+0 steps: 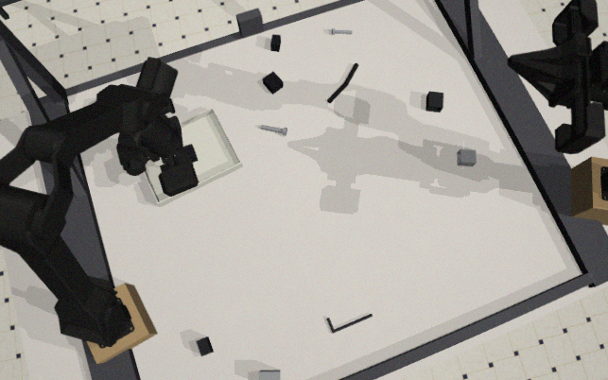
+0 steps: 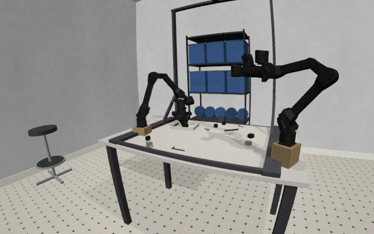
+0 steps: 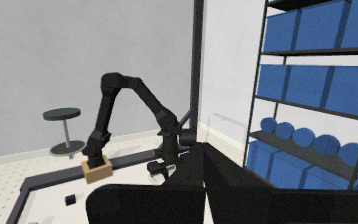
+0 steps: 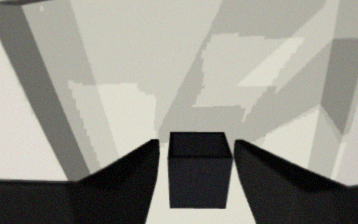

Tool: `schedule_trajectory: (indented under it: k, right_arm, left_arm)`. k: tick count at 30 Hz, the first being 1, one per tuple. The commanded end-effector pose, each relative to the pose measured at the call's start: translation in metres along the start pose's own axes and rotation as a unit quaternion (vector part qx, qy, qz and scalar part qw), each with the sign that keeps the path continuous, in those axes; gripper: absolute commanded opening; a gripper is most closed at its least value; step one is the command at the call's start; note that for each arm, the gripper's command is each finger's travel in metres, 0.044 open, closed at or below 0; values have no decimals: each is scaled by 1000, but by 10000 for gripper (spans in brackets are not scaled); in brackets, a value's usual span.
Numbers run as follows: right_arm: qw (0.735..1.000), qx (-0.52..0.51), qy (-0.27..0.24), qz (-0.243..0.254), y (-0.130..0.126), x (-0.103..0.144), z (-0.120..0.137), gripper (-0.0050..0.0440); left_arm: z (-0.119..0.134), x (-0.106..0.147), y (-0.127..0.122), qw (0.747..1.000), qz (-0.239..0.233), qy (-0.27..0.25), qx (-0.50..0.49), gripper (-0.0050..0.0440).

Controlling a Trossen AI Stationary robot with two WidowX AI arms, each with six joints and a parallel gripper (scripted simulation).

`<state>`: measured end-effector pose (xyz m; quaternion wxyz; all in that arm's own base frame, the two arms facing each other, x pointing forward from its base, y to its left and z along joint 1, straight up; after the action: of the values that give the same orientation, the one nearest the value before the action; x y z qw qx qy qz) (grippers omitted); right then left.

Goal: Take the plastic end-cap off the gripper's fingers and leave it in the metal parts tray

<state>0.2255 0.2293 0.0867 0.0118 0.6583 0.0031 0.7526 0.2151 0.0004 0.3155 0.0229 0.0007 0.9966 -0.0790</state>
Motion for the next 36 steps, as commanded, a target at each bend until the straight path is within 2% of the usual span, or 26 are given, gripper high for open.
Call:
schedule_trajectory:
  k: [1,5,9,10,14,17,18,23,28,36]
  right_arm:
    - [1000,-2,11,9,-2,13,3,201]
    - [1000,-3,13,11,-2,20,4,201]
    - [1000,-3,12,10,-2,17,4,201]
    - [1000,-3,12,10,-2,31,4,201]
    - [1000,-4,13,11,-4,51,6,201]
    - [1000,-3,12,11,-4,44,5,201]
    - [1000,-4,12,11,-2,55,3,201]
    - [1000,-4,17,16,-3,79,4,201]
    - [1000,-4,15,13,0,68,2,201]
    - [1000,-4,15,14,0,69,2,201]
  left_arm:
    - [-4,1,0,1000,-1,-7,-1,0]
    - [-4,1,0,1000,-1,-7,-1,0]
    - [-4,1,0,1000,-1,-7,-1,0]
    - [-4,1,0,1000,-1,-7,-1,0]
    - [-4,1,0,1000,-1,-7,-1,0]
    - [-4,1,0,1000,-1,-7,-1,0]
    - [-4,1,0,1000,-1,-7,-1,0]
    - [-4,1,0,1000,-1,-7,-1,0]
    - [-4,1,0,1000,-1,-7,-1,0]
    - [-4,1,0,1000,-1,-7,-1,0]
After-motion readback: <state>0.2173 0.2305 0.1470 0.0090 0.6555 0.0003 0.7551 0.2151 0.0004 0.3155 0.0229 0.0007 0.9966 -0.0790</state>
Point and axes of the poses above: on each arm, the point midway between the two fingers, 35 mm back from their tips, its own x axis back along the fingers, its own y axis across the jaws, z = x × y, the point moved 10 cm from there along x, back along the fingers, and after that the axes turned 9 degrees about x, right-handed, at the moved point
